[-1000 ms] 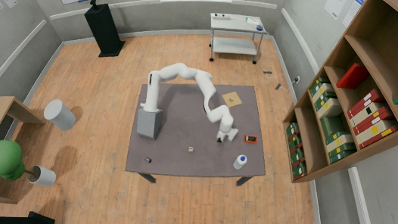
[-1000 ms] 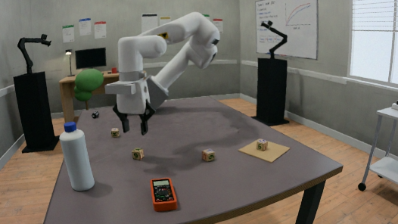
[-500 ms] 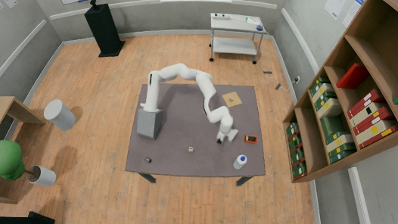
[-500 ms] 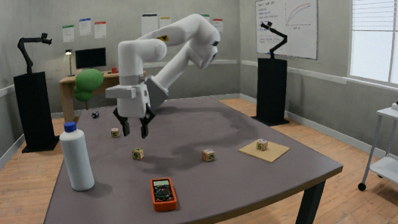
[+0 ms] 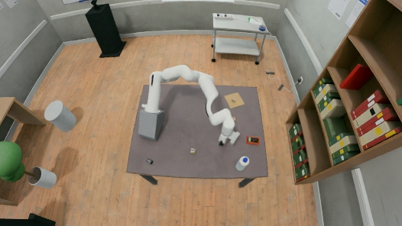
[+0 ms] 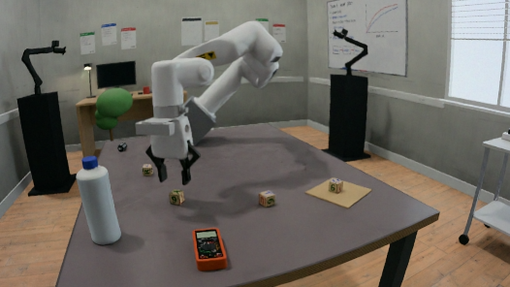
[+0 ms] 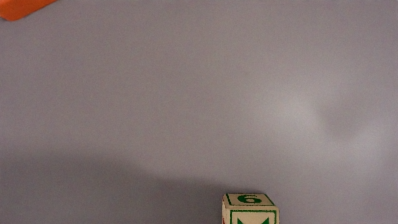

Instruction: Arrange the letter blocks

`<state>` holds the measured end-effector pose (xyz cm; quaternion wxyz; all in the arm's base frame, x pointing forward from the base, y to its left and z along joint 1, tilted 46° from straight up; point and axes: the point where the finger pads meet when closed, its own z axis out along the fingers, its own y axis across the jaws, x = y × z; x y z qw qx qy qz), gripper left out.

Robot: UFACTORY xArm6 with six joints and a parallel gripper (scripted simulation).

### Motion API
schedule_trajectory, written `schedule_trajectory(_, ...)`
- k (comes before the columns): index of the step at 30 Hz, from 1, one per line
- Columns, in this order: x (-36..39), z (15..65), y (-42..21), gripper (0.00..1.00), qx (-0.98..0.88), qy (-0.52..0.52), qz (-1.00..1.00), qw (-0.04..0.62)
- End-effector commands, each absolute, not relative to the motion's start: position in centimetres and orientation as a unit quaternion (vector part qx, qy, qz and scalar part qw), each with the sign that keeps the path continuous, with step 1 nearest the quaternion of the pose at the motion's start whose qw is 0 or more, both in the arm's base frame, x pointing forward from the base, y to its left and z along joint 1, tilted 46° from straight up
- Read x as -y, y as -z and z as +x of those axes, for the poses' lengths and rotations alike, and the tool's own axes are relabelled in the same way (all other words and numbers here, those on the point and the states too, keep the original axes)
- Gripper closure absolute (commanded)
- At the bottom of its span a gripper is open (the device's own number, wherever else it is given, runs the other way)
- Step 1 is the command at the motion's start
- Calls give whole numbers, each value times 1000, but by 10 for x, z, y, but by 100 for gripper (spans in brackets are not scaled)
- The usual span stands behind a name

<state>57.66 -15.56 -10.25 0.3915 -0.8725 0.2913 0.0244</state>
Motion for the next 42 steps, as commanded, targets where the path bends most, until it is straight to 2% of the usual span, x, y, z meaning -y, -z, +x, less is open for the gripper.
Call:
schedule_trajectory(1,153,579,105,31,-292,-22,-873,391)
schedule_trajectory(42,142,582,117,31,-292,-22,-873,391)
